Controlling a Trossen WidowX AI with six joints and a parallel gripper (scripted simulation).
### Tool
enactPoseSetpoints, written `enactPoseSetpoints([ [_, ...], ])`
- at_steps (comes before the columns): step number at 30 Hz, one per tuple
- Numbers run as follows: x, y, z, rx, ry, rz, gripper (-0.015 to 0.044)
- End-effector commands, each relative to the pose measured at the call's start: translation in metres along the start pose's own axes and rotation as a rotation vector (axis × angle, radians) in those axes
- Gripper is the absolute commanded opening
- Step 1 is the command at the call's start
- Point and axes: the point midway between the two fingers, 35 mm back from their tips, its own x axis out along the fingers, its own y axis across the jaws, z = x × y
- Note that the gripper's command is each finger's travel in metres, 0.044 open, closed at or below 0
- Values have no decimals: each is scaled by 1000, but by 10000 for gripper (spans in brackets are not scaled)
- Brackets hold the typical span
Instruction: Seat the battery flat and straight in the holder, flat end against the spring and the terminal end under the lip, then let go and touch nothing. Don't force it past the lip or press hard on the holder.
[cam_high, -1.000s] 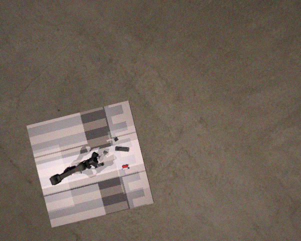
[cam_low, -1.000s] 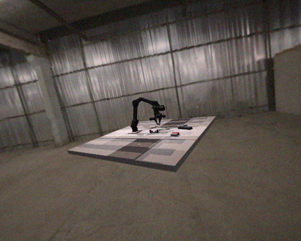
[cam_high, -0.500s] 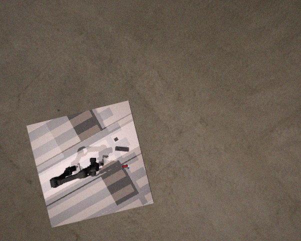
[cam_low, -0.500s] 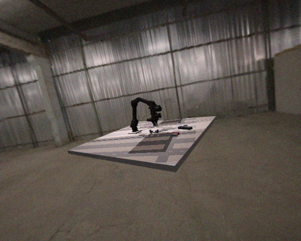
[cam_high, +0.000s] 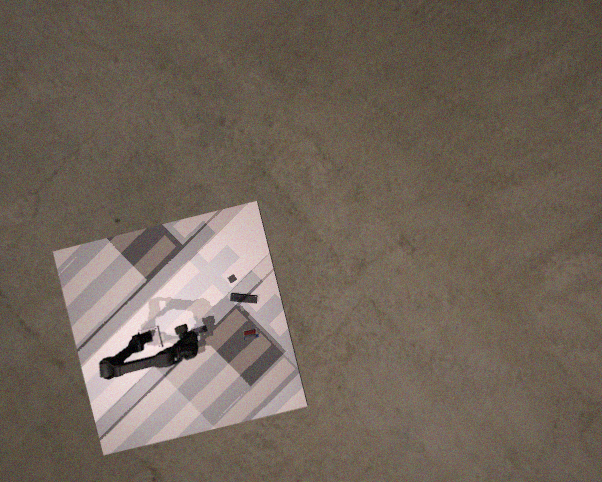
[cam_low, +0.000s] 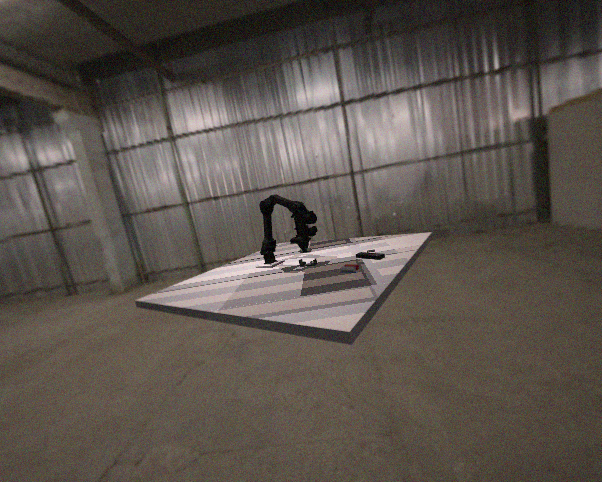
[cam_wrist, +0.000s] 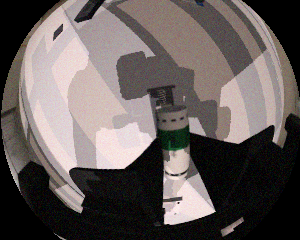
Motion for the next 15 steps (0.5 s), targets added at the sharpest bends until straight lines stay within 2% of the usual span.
enactPoseSetpoints([
  [1,3,-1,-1,-14,22,-1,88],
  [15,38,-1,-8,0,250,10,88],
])
